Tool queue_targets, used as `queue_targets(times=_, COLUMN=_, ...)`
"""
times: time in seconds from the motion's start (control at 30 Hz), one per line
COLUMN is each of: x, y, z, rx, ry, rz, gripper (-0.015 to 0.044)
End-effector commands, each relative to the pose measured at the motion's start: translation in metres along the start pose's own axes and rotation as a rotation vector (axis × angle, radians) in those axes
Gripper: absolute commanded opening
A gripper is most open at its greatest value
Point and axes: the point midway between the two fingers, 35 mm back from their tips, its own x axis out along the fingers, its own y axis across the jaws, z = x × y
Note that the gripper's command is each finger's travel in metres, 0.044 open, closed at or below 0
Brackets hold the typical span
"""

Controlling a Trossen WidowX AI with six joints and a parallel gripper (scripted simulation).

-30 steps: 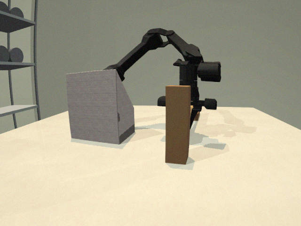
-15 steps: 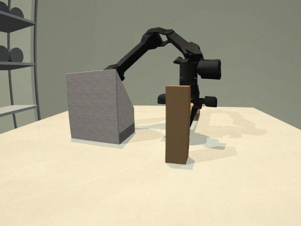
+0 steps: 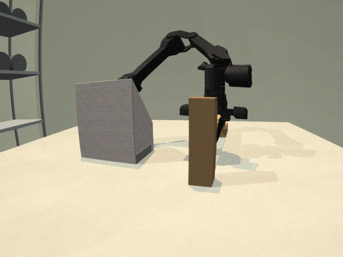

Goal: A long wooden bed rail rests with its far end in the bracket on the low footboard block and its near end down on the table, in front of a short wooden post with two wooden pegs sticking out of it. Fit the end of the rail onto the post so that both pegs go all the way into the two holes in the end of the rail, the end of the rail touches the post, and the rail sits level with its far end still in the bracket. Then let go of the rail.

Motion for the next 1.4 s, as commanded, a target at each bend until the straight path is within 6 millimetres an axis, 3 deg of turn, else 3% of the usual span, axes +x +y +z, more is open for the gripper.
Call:
queue_targets(times=0.0, x=-0.008, y=-0.0029, z=0.0007, rx=-0.001, ry=-0.006, rz=-0.019, gripper=0.0)
queue_targets(times=1.37, x=-0.0025, y=-0.001, z=0.0007, rx=-0.001, ry=-0.006, rz=-0.019, gripper=0.0)
